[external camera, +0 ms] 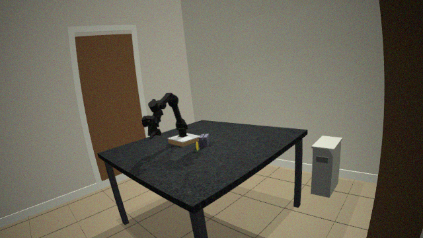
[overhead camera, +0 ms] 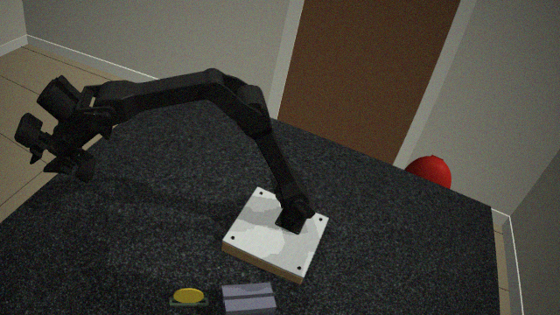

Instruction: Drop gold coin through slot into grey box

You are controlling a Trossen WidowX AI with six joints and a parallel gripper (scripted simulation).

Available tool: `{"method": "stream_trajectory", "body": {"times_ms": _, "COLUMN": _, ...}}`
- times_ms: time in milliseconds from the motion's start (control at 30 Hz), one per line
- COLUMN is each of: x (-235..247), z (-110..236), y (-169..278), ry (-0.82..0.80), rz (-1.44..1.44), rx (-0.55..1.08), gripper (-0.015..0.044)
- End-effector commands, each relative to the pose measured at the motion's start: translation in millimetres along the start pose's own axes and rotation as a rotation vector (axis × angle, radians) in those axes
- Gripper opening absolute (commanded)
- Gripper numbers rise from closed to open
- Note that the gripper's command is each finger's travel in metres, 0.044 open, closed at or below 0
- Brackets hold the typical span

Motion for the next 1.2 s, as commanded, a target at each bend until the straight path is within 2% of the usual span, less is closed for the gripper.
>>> {"method": "stream_trajectory", "body": {"times_ms": 0, "x": -15.0, "z": 20.2, "y": 56.8, "ry": 0.104, "rz": 0.237, "rx": 0.141, "gripper": 0.0161}}
{"method": "stream_trajectory", "body": {"times_ms": 333, "x": -76.5, "z": 95.6, "y": 165.6, "ry": 0.302, "rz": 0.844, "rx": 0.511, "gripper": 0.0161}}
{"method": "stream_trajectory", "body": {"times_ms": 633, "x": -142.1, "z": 174.2, "y": 214.2, "ry": 0.413, "rz": 1.343, "rx": 0.85, "gripper": 0.0161}}
{"method": "stream_trajectory", "body": {"times_ms": 900, "x": -141.3, "z": 176.9, "y": 222.1, "ry": 0.415, "rz": 1.352, "rx": 0.857, "gripper": 0.0161}}
{"method": "stream_trajectory", "body": {"times_ms": 1067, "x": -164.8, "z": 155.7, "y": 231.9, "ry": 0.415, "rz": 1.352, "rx": 0.857, "gripper": 0.0161}}
{"method": "stream_trajectory", "body": {"times_ms": 1167, "x": -166.2, "z": 154.5, "y": 232.4, "ry": 0.415, "rz": 1.352, "rx": 0.857, "gripper": 0.0161}}
Point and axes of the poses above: the point midway between the two fingers, 35 mm back from their tips, its own z axis back along the fingers, its own x axis across the jaws, y = z × x, the point moved 7 cm from there along z, back along the fingers, and after that the axes turned 8 degrees about z, right-handed, at the moved point
